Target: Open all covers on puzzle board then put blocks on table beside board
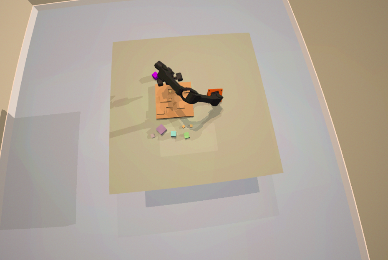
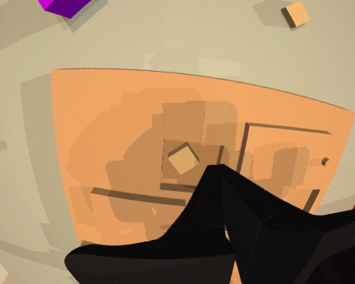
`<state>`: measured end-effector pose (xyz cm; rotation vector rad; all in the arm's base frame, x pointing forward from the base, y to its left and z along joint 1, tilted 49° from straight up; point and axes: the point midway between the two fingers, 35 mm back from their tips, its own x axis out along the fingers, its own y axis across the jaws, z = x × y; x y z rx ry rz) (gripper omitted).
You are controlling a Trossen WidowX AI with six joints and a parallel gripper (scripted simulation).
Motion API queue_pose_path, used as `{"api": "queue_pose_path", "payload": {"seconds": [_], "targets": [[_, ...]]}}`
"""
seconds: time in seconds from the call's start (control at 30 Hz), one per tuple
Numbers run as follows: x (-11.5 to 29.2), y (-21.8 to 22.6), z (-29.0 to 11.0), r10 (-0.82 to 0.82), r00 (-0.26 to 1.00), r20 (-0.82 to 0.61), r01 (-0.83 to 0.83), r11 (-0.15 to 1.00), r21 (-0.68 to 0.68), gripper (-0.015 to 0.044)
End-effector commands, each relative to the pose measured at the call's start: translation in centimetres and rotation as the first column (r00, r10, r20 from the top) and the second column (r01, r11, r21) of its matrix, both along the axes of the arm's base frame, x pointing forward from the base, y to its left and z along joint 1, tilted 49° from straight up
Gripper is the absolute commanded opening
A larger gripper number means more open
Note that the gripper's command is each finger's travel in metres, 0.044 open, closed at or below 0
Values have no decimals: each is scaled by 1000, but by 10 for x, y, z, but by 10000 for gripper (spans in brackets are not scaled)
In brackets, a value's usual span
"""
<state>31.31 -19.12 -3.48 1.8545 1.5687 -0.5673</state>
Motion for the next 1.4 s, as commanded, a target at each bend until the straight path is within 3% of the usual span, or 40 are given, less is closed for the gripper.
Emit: {"api": "queue_pose_path", "payload": {"seconds": [0.0, 0.13, 1.37], "targets": [[9, 11, 11, 180, 967, 183, -172, 983, -58, 0], [15, 18, 19, 348, 876, 336, -316, 937, -146, 0], [28, 64, -21, 347, 875, 338, -316, 938, -144, 0]]}}
